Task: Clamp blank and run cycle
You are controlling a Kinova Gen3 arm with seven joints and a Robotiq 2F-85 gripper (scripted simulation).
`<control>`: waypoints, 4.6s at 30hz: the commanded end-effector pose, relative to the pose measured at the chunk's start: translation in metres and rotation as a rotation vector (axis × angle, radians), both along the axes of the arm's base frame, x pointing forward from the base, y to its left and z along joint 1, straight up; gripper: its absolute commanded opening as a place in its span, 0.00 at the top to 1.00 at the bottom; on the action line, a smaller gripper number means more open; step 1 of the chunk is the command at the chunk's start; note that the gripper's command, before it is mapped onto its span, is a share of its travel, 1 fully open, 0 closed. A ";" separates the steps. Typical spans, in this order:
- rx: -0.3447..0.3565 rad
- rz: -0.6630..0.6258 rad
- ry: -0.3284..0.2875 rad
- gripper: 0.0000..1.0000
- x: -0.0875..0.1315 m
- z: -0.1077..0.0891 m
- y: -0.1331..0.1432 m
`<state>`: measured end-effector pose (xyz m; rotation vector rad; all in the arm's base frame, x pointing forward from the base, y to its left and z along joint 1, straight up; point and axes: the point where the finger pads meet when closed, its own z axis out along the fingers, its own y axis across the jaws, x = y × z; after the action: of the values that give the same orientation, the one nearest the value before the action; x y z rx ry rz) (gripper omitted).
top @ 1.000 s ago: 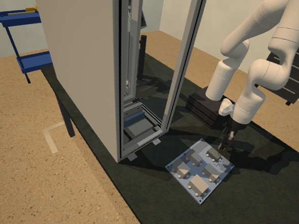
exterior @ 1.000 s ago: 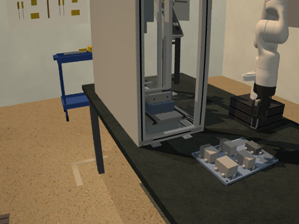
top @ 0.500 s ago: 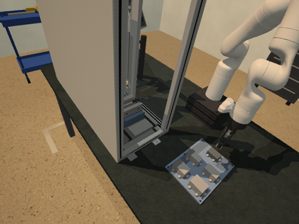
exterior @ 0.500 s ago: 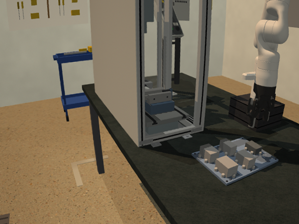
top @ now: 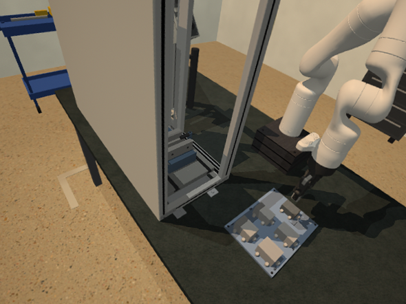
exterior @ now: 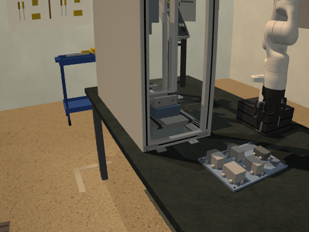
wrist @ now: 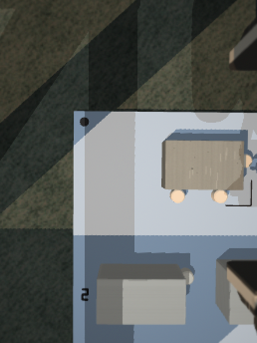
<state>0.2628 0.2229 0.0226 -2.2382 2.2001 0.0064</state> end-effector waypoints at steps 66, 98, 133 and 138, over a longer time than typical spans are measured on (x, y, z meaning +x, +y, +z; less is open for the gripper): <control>0.001 -0.002 -0.002 0.00 0.179 0.010 -0.042; 0.001 -0.002 -0.002 0.00 0.179 -0.050 -0.041; 0.001 -0.002 -0.002 0.00 0.179 -0.065 -0.041; 0.001 -0.002 -0.002 0.00 0.179 -0.065 -0.041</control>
<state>0.4414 0.1815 -0.0428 -2.2363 2.2021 0.0059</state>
